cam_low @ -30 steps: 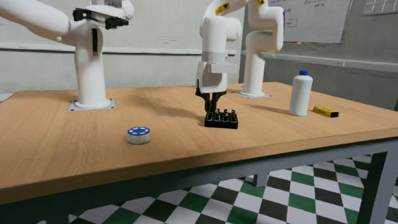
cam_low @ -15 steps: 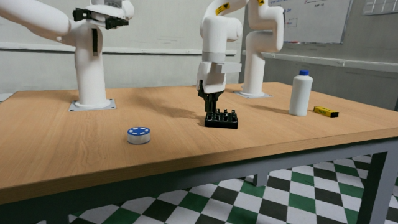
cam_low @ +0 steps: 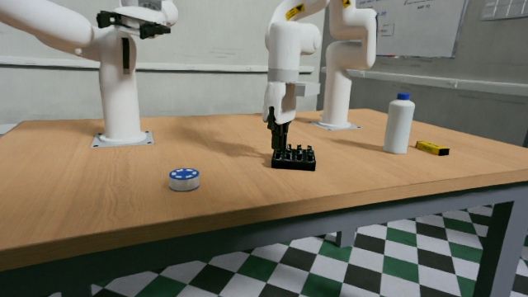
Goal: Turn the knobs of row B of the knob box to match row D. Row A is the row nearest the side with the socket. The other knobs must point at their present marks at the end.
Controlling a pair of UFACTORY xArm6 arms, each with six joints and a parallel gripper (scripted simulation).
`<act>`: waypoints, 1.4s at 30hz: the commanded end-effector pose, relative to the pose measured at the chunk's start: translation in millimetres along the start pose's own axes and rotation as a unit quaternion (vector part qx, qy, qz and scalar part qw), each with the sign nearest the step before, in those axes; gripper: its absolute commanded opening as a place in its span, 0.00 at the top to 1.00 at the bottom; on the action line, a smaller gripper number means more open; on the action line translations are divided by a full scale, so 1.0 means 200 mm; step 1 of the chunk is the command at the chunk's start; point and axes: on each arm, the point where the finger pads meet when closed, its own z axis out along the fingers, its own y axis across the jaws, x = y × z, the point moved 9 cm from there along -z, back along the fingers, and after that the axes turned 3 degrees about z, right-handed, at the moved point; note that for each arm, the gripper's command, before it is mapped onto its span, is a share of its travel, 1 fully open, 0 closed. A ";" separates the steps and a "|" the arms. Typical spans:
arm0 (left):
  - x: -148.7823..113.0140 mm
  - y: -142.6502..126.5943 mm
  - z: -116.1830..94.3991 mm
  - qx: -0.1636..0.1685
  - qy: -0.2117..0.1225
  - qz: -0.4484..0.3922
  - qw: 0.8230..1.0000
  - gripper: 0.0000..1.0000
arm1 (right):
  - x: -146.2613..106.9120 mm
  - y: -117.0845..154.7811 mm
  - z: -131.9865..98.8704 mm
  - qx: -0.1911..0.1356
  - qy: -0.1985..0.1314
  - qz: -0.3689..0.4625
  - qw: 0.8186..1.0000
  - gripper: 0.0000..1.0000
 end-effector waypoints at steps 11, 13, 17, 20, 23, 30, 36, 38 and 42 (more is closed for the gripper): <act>0.00 0.01 -0.01 -0.002 0.003 -0.046 0.999 0.90 | 0.00 0.00 0.00 0.000 -0.001 0.001 1.000 0.00; 0.00 0.01 -0.01 -0.002 0.003 -0.047 0.999 0.90 | 0.00 0.00 0.00 0.000 -0.001 0.001 1.000 0.00; 0.00 0.01 -0.01 -0.002 0.003 -0.047 0.999 0.90 | 0.00 0.00 0.00 0.000 -0.001 0.001 1.000 0.00; 0.00 0.01 -0.01 -0.002 0.003 -0.047 0.999 0.79 | 0.00 0.00 0.00 0.000 -0.001 0.001 1.000 0.00; 0.00 0.01 -0.01 -0.002 0.003 -0.047 0.999 0.79 | 0.00 0.00 0.00 0.000 -0.001 0.001 1.000 0.00; 0.00 0.01 -0.01 -0.002 0.003 -0.047 0.999 0.79 | 0.00 0.00 0.00 0.000 -0.001 0.001 1.000 0.00; 0.00 0.01 -0.01 -0.002 0.003 -0.047 0.999 0.79 | 0.00 0.00 0.00 0.000 -0.001 0.001 1.000 0.00; 0.00 0.01 -0.02 -0.002 0.003 -0.047 0.999 0.79 | 0.00 0.00 0.00 0.000 -0.001 0.001 1.000 0.00; 0.00 0.01 -0.09 -0.002 0.003 -0.047 0.999 0.79 | 0.00 0.00 0.00 0.000 -0.001 0.001 1.000 0.00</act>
